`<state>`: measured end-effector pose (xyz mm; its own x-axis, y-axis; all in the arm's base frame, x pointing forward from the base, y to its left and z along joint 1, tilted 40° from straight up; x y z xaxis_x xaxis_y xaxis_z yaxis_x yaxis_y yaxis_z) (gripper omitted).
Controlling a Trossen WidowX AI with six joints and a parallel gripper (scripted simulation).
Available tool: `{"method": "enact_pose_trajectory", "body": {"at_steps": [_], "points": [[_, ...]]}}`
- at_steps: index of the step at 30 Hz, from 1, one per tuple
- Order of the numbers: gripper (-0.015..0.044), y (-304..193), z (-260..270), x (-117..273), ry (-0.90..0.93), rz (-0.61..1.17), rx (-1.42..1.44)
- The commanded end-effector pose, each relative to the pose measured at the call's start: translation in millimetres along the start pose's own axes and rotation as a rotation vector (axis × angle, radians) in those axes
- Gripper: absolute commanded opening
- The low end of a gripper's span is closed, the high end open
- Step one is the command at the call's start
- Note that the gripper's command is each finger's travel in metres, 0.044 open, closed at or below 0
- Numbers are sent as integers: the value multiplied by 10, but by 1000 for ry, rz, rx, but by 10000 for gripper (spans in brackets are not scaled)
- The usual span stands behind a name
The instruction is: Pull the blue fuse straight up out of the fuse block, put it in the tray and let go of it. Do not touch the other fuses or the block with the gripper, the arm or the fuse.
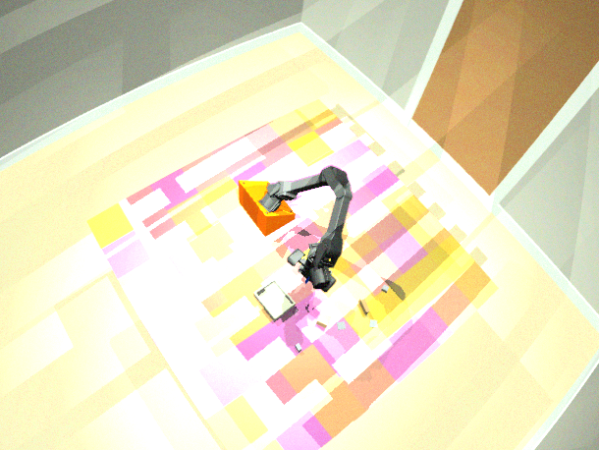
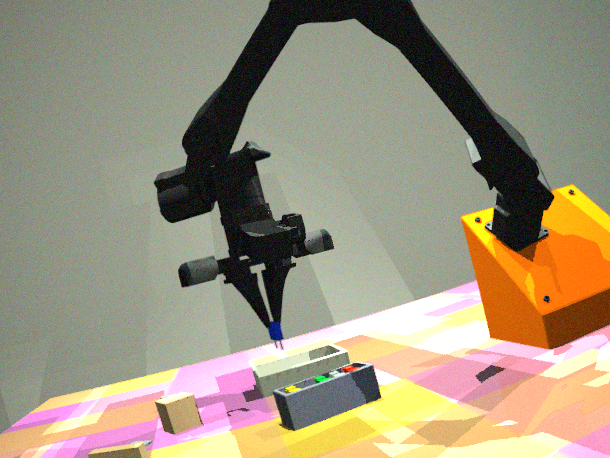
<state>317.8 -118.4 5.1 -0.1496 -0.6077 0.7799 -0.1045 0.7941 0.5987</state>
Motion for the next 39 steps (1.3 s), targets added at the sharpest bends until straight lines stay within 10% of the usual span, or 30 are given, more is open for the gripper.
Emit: {"method": "enact_pose_trajectory", "body": {"at_steps": [1,18,39], "points": [[0,-254,79,-1,8,5,2],[0,-1205,586,-59,7,-9,7],[0,-1213,590,-328,6,-10,8]]}}
Point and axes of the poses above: the point midway between the two fingers, 35 mm back from their tips, its own x axis back along the fingers, its own z axis across the jaws, y = z × x, the point moved 3 cm from there along x, back along the fingers, and after that the axes turned 1 degree about x, right-handed, at the moved point
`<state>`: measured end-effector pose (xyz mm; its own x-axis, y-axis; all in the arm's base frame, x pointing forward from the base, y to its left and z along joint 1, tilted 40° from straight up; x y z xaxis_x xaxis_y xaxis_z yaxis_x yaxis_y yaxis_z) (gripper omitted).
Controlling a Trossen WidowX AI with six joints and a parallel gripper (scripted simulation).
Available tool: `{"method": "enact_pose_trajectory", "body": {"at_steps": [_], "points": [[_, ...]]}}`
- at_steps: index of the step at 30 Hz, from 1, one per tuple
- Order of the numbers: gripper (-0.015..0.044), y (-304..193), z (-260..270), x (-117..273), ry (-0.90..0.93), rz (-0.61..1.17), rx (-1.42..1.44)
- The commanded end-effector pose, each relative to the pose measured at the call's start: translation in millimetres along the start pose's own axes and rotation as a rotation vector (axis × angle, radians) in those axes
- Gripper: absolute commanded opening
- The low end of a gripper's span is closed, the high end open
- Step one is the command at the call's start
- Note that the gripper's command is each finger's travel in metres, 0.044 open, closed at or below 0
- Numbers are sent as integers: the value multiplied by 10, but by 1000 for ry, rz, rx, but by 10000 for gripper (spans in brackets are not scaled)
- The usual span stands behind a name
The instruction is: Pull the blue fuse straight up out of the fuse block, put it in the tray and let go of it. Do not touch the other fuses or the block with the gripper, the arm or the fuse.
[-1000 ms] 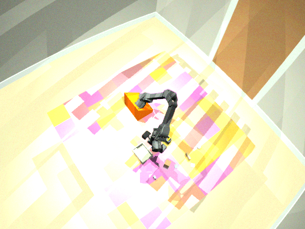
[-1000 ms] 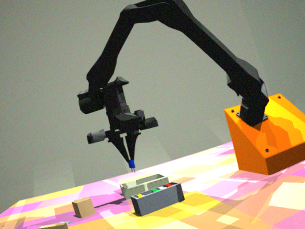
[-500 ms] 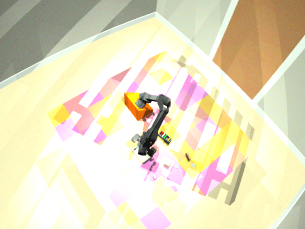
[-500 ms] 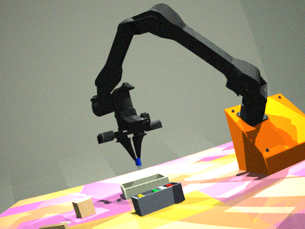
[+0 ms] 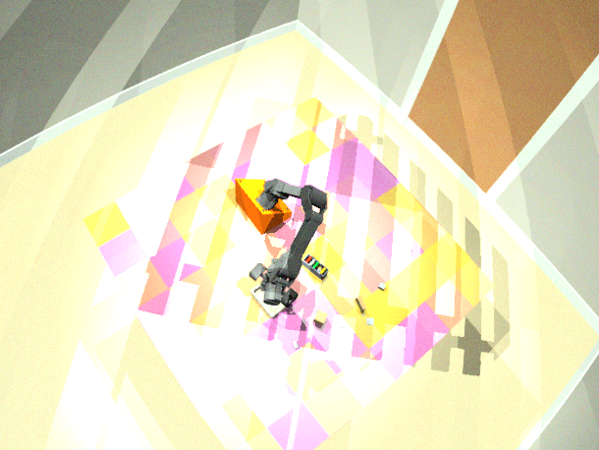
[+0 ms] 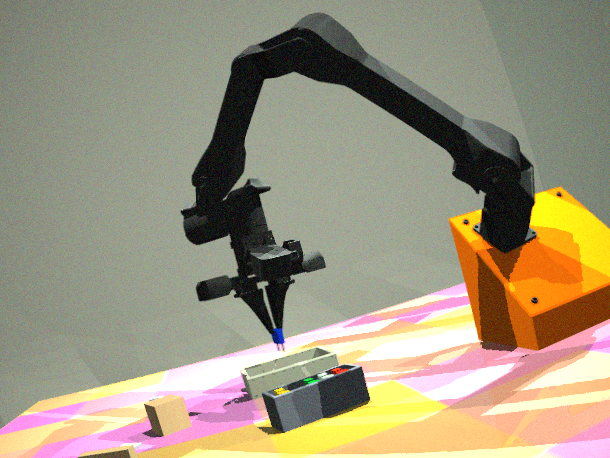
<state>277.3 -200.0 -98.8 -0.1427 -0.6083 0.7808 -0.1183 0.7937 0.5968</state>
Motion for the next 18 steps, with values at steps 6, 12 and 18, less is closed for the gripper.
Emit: {"method": "enact_pose_trajectory", "body": {"at_steps": [6,12,18], "points": [[0,19,9,-170,-1,-10,-6],[0,22,11,-209,-1,-10,-6],[157,10,5,-177,2,-3,0]]}}
Point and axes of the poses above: the point midway between the two fingers, 35 mm back from their tips, its own x axis back along the fingers, its own z axis across the jaws, y = z × x, the point moved 3 cm from there along x, back along the fingers, and after that the axes turned 1 degree about x, right-handed, at the moved point
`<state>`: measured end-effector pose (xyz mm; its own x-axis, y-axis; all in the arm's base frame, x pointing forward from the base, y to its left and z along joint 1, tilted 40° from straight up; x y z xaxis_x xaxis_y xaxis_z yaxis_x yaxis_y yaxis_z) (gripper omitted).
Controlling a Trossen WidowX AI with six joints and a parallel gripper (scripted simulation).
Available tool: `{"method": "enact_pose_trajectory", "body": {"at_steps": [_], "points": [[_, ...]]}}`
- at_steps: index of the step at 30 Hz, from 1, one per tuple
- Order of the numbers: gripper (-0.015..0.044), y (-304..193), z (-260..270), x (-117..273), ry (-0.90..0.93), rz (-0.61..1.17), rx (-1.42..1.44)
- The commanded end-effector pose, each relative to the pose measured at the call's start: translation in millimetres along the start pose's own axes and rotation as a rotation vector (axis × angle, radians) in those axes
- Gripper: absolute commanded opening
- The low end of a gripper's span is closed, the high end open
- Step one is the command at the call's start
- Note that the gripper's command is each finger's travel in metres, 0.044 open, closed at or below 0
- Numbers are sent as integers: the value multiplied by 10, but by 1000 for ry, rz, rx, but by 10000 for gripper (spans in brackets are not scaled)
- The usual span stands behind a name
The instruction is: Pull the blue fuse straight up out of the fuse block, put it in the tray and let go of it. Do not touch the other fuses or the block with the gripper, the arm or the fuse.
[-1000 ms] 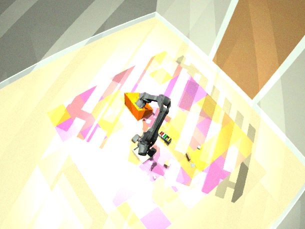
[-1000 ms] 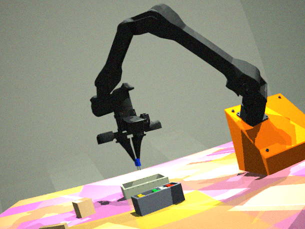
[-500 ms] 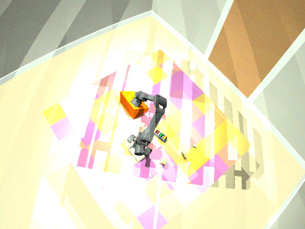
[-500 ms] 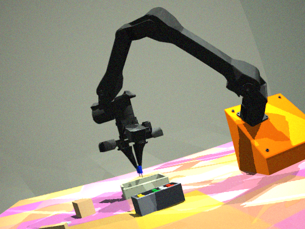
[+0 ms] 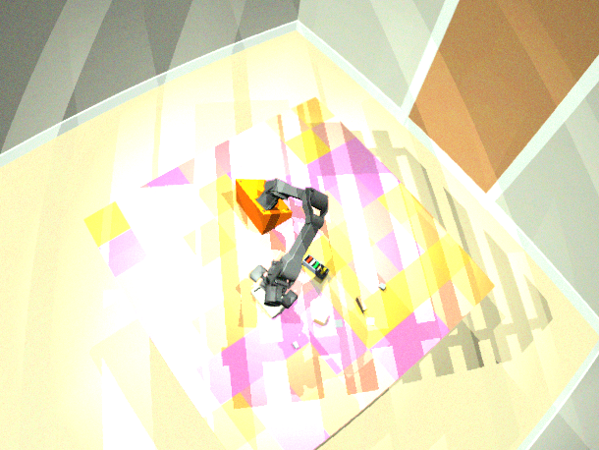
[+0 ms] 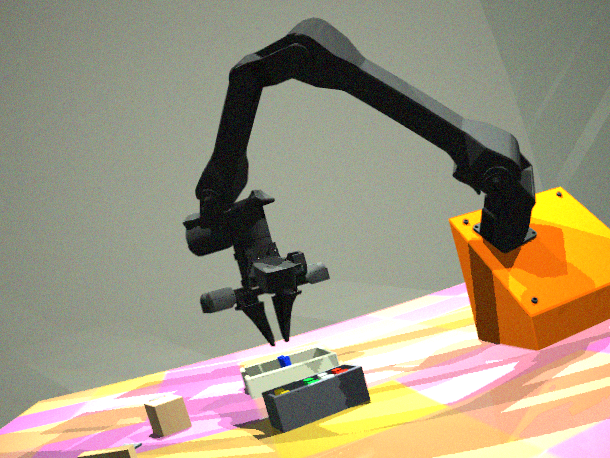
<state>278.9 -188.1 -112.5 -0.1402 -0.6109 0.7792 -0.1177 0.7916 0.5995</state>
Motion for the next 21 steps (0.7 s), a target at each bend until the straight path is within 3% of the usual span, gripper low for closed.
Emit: {"method": "enact_pose_trajectory", "body": {"at_steps": [1,7,11,21], "points": [[184,-1,-3,4,0,0,1],[330,-2,-4,33,-1,0,0],[330,5,5,375,-2,-5,-5],[330,5,5,375,-2,-5,-5]]}}
Point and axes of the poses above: the point midway between the two fingers, 35 mm back from their tips, its own x axis back along the fingers, its own z axis across the jaws, y = z × x, the point moved 3 cm from there along x, back along the fingers, and after that the axes turned 1 degree about x, right-handed, at the moved point
